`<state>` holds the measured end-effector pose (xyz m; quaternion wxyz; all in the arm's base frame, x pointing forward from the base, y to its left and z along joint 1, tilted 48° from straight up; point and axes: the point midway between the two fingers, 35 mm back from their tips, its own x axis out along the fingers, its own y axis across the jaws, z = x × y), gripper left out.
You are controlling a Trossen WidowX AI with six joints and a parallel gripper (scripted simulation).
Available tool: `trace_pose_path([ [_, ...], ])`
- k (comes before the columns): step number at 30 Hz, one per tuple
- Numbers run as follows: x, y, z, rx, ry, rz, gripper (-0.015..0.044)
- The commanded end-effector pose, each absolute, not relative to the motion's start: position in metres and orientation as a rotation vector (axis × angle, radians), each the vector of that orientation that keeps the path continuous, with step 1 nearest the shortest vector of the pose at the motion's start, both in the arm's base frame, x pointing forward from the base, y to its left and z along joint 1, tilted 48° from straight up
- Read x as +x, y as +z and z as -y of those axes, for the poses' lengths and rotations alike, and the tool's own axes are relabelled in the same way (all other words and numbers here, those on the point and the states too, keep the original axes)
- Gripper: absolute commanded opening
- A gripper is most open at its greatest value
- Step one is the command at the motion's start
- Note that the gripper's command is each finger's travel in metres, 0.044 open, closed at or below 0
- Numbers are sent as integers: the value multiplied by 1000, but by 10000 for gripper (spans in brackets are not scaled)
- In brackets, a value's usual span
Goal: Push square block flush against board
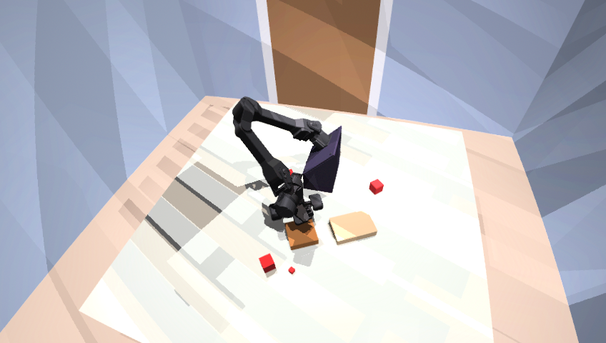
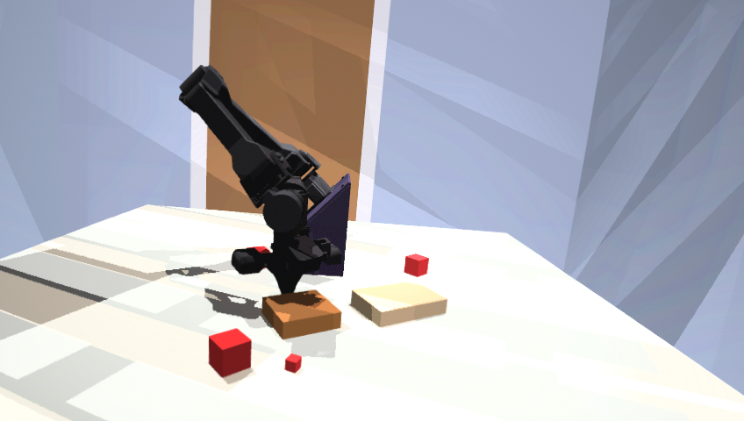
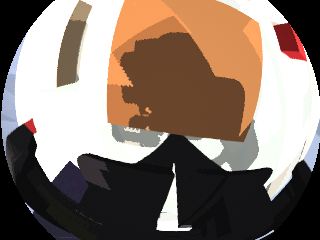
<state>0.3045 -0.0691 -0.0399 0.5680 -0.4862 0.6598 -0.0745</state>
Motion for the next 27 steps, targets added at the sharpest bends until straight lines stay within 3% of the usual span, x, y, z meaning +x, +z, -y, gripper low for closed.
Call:
trace_pose_path([
  [1,312,-41,66,-1142,-181,-1544,0],
  [27,326,-47,58,-1140,-180,-1544,0],
])
